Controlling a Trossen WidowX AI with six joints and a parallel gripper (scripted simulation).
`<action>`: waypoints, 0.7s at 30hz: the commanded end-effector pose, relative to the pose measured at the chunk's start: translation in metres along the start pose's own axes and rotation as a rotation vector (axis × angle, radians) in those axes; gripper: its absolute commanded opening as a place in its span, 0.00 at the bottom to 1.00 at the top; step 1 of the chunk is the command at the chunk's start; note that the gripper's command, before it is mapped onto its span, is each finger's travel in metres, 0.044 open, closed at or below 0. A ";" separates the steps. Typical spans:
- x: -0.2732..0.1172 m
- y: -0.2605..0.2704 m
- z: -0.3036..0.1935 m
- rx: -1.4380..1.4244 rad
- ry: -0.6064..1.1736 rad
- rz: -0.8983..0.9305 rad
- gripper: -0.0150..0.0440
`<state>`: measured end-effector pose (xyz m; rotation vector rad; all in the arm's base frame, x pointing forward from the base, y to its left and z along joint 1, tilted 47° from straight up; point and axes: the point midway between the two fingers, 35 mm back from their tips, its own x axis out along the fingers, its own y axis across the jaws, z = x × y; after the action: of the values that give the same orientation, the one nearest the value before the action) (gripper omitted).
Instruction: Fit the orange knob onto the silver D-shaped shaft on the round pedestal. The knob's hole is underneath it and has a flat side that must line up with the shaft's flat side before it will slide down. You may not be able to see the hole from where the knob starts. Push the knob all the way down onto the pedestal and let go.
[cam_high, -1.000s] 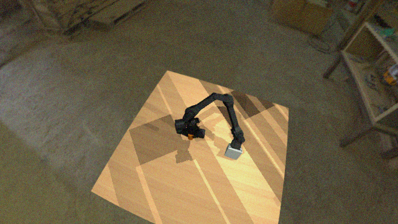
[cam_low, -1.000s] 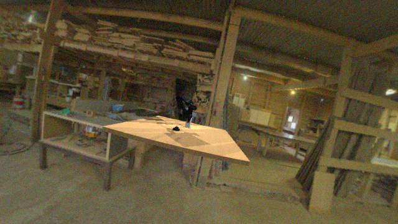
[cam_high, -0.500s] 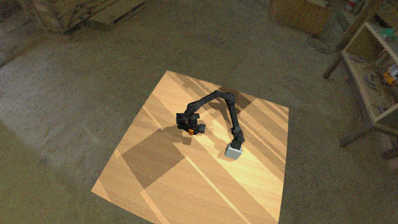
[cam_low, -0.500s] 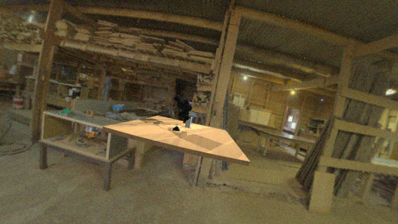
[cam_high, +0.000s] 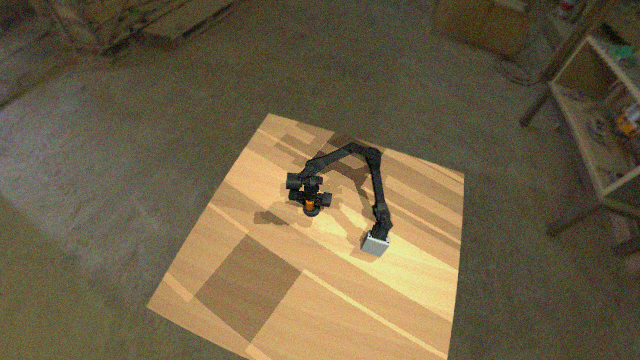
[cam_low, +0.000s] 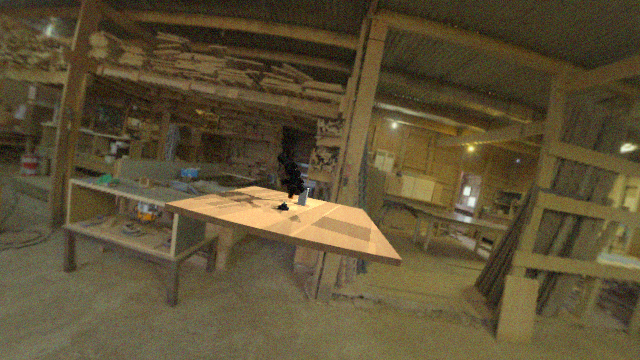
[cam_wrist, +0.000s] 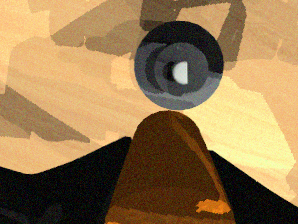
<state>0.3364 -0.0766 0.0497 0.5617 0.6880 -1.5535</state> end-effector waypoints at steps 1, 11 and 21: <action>0.001 -0.001 0.012 0.000 -0.008 0.007 0.25; 0.008 -0.005 0.037 0.003 -0.025 0.000 0.25; 0.029 -0.006 0.038 0.004 -0.025 0.000 0.25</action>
<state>0.3308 -0.1171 0.0613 0.5508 0.6675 -1.5613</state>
